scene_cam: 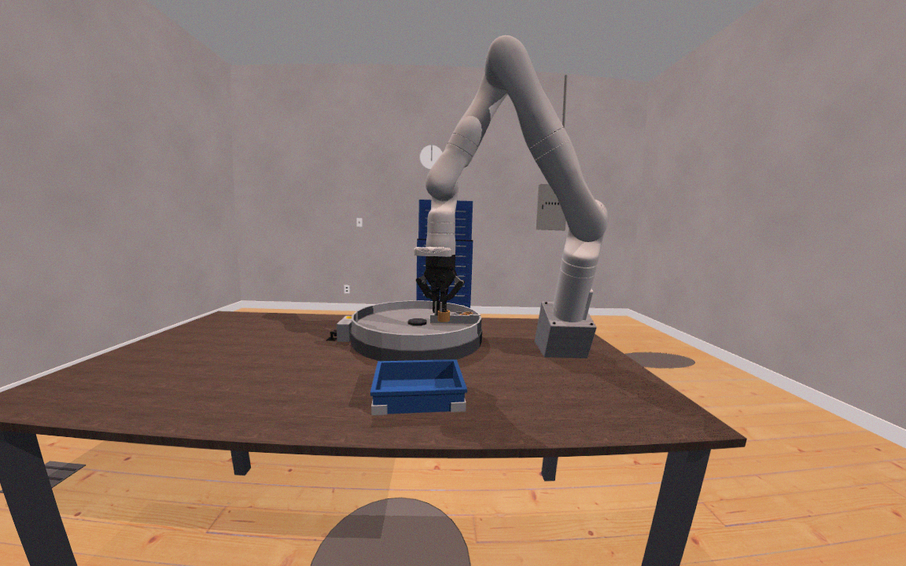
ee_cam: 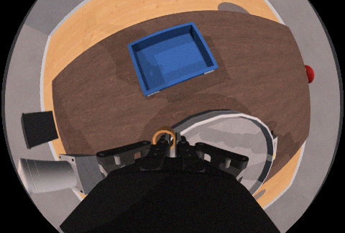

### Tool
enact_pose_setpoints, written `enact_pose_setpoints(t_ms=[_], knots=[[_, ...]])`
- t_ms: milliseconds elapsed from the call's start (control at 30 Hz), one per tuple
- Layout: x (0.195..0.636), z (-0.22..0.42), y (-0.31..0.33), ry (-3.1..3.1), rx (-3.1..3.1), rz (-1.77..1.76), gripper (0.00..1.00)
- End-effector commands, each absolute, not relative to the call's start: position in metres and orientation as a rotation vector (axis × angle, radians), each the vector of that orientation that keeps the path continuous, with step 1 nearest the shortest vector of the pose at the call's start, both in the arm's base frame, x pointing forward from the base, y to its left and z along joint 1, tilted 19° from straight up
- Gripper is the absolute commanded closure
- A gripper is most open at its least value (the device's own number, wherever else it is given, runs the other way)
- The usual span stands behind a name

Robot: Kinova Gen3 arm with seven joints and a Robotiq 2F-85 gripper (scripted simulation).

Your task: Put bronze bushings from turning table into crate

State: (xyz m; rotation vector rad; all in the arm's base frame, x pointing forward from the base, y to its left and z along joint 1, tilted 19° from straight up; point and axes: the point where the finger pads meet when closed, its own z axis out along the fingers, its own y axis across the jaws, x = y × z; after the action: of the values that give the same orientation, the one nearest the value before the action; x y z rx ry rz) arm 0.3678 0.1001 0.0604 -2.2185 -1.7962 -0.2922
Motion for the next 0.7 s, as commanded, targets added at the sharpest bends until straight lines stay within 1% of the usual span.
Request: enact_pose_setpoints(t_ms=[0, 367, 533, 667], knots=[[0.366, 0.069, 0.124, -1.852, -2.184, -0.299, 1.0], [0.366, 0.069, 0.124, -1.852, -2.184, -0.299, 1.0], [0.362, 0.087, 0.173, -1.85, -2.185, -0.299, 1.0], [0.362, 0.087, 0.173, -1.85, -2.185, -0.299, 1.0]])
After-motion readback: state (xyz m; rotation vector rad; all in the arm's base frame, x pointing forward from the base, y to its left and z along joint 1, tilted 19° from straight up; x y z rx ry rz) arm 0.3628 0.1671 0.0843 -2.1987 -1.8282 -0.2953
